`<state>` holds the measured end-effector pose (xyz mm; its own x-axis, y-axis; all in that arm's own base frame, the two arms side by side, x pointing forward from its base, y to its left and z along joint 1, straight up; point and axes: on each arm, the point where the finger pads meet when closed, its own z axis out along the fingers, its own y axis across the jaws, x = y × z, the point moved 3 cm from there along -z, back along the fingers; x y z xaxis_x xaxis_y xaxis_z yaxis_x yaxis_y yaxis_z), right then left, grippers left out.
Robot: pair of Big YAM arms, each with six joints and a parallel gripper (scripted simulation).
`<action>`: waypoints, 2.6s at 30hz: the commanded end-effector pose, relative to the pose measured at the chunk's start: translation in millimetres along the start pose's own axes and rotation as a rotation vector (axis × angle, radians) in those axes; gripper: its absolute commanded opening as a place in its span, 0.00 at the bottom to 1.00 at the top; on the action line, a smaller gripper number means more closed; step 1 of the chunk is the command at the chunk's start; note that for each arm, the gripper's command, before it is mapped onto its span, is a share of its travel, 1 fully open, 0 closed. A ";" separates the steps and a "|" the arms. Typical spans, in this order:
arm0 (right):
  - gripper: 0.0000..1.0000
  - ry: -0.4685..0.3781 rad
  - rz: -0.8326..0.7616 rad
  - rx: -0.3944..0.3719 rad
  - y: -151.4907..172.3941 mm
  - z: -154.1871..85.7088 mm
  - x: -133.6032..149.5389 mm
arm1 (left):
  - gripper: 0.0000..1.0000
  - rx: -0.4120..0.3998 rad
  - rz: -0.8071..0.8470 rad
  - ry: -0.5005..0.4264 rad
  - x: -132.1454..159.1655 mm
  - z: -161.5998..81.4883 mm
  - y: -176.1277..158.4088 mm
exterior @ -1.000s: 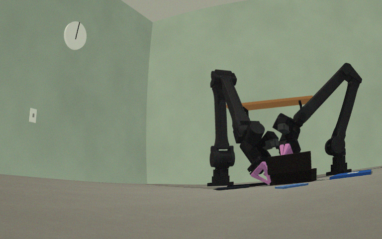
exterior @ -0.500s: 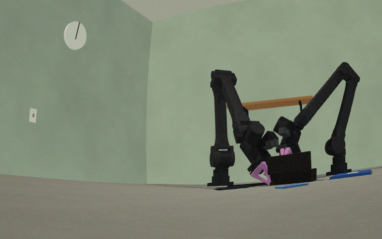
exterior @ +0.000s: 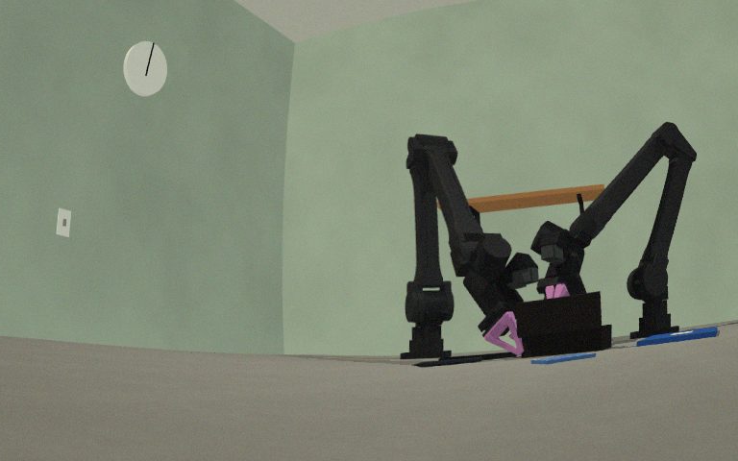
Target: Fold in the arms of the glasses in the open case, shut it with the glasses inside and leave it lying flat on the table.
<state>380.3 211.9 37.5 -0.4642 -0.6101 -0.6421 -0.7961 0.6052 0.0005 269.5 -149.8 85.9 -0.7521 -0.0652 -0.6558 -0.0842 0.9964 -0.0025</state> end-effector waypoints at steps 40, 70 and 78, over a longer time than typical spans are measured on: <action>0.57 -0.022 0.006 0.015 -5.4 -6.6 -8.8 | 0.00 0.018 -0.010 0.109 -35.3 -2.3 29.3; 0.57 -0.022 0.006 0.015 -5.4 -6.6 -8.8 | 0.00 0.014 -0.007 0.154 -23.6 7.1 60.2; 0.57 -0.022 0.006 0.015 -5.4 -6.6 -8.8 | 0.00 0.014 -0.007 0.151 -25.5 8.9 67.1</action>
<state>380.5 211.7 37.6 -0.4653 -0.6089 -0.6424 -0.7951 0.6065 0.0010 280.4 -82.0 86.5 -0.8623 -0.0817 -0.4997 -0.0903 0.9959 -0.0070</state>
